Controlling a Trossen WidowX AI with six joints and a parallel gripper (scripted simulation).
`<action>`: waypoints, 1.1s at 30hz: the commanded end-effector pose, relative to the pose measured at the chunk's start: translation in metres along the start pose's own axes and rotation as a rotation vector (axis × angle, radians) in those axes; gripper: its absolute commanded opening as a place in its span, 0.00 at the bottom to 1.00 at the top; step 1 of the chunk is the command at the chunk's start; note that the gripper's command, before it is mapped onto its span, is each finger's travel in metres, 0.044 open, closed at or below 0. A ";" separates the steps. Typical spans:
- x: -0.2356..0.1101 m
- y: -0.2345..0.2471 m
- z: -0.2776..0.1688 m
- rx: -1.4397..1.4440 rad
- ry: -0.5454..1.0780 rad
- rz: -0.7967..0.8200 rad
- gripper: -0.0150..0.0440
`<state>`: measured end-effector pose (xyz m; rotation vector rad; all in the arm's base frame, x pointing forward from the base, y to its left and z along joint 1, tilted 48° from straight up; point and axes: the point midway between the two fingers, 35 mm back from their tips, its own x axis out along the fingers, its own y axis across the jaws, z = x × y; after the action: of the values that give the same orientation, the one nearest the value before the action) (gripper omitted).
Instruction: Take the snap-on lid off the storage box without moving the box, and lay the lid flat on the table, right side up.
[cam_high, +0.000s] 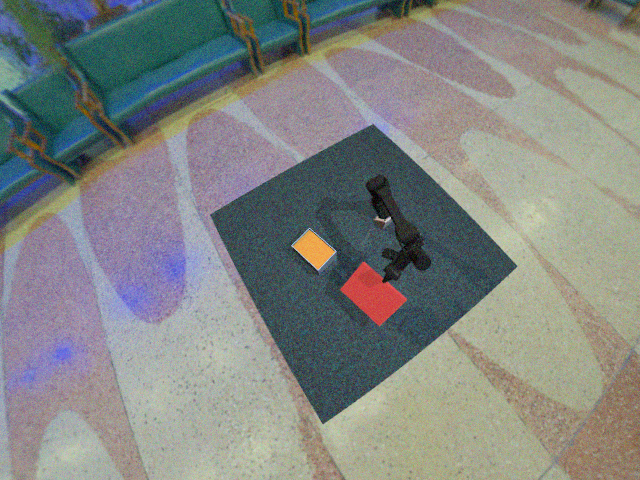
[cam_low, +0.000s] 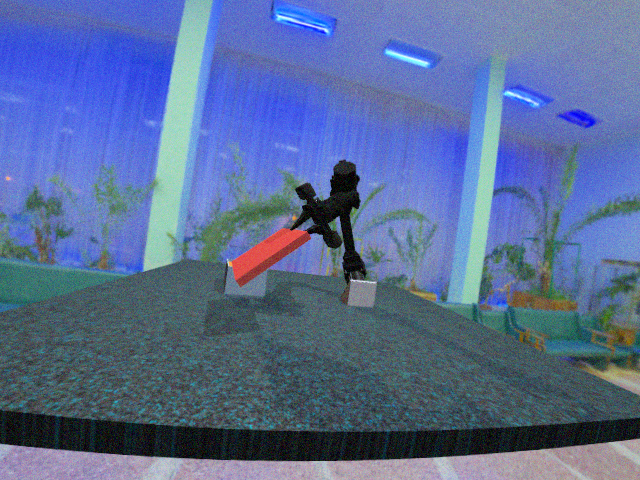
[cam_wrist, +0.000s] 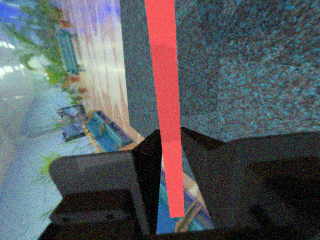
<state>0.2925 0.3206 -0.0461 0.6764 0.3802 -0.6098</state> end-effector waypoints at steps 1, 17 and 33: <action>0.000 0.001 0.000 0.009 -0.002 0.005 0.25; 0.010 -0.011 0.003 0.009 -0.002 0.005 0.25; 0.019 -0.021 0.003 0.009 -0.003 0.005 0.25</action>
<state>0.2932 0.2995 -0.0633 0.6864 0.3785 -0.6124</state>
